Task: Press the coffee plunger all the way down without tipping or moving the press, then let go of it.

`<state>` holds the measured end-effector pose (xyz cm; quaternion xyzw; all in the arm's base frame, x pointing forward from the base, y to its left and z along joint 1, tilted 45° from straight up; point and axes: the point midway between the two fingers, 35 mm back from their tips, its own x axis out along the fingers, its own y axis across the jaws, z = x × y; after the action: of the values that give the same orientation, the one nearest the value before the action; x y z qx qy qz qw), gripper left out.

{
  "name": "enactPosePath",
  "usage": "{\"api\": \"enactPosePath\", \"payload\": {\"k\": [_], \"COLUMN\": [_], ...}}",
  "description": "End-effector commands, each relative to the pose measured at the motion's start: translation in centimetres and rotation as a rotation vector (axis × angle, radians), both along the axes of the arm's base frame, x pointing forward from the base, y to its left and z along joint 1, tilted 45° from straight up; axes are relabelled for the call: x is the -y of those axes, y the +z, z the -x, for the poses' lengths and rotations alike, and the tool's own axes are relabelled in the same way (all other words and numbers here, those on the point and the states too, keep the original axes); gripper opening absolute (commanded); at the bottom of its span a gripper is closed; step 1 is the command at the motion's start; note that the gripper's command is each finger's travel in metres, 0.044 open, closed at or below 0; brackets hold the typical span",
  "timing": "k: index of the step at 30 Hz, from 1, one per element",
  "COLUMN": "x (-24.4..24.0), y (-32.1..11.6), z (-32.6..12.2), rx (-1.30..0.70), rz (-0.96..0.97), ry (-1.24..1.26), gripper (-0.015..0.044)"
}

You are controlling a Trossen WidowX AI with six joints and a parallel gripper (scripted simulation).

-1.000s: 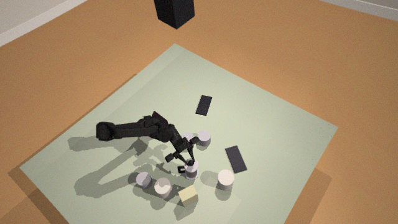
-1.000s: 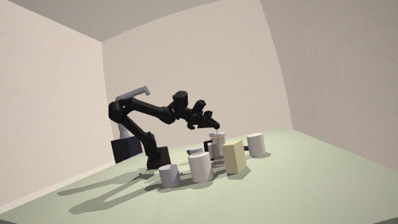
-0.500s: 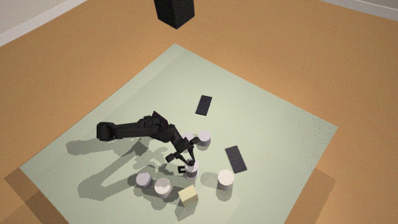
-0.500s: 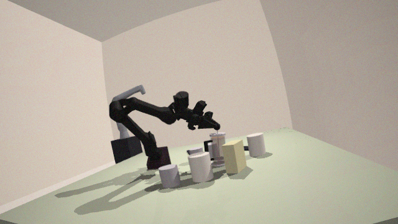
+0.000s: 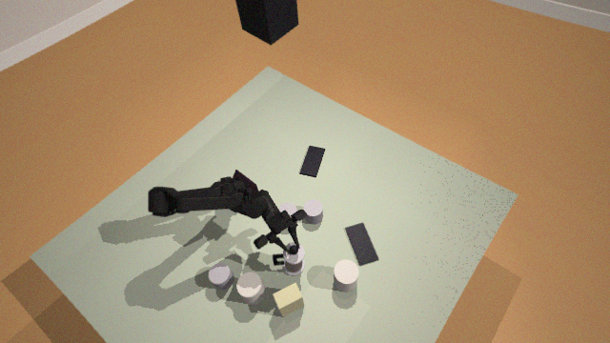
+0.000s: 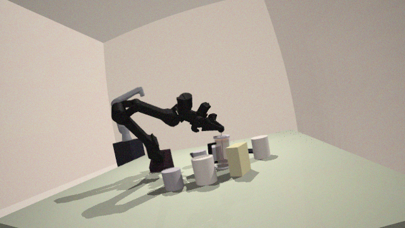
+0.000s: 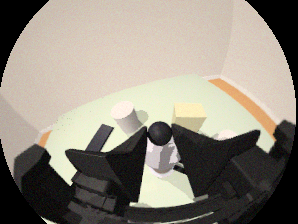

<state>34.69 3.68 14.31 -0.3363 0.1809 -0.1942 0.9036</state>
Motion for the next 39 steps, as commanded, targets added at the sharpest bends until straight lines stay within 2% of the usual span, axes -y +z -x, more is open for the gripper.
{"api": "enactPosePath", "payload": {"k": [1, 4, 16, 22, 29, 39], "x": [0.0, 0.0, 0.0, -0.9, -5.4, -5.5], "y": [0.0, 0.0, 0.0, 0.7, 5.3, 5.4], "z": [0.0, 0.0, 0.0, 0.1, 1.8, 1.8], "rx": [0.000, 0.000, 0.000, -0.007, -0.016, -0.015], "rz": [0.000, 0.000, 0.000, -0.003, 0.008, 0.009], "ry": [0.000, 0.000, 0.000, -0.003, -0.011, -0.011], "gripper": [0.0118, 0.0118, 0.0433, 0.0440, 0.0440, 0.0440]}}
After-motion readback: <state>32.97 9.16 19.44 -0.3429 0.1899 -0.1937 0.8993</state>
